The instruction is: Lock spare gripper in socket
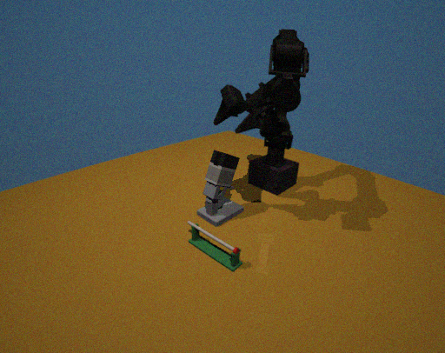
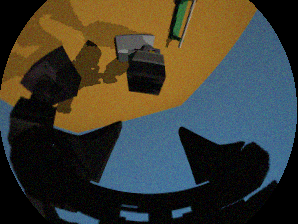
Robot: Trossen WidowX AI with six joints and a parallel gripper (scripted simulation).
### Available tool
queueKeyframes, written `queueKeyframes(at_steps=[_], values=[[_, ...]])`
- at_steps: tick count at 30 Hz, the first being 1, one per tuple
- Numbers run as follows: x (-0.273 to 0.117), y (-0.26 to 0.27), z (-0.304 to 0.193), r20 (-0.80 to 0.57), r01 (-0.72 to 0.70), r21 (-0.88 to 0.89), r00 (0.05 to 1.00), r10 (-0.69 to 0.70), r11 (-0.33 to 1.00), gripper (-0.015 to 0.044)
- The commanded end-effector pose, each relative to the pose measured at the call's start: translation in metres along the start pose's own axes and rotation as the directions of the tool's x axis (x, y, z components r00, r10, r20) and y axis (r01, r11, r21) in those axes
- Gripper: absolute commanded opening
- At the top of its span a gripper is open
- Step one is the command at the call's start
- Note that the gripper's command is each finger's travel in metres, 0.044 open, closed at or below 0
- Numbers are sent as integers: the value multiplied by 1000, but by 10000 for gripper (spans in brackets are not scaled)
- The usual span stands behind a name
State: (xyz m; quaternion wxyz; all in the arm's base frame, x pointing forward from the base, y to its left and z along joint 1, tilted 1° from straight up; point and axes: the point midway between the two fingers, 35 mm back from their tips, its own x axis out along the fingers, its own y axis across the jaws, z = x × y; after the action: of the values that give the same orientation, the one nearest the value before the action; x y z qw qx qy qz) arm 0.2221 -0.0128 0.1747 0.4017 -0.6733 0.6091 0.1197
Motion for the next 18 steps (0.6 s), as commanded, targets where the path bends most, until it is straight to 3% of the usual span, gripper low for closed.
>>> queueKeyframes(at_steps=[1,8,14,18], values=[[-12,-1,12,27,16,-1,1000,-16,1000,361],[-81,10,69,159,90,-1,983,-88,996,180],[-87,12,75,170,91,-3,981,-89,996,180],[-78,-4,89,186,-2,-37,982,9,999,180]])
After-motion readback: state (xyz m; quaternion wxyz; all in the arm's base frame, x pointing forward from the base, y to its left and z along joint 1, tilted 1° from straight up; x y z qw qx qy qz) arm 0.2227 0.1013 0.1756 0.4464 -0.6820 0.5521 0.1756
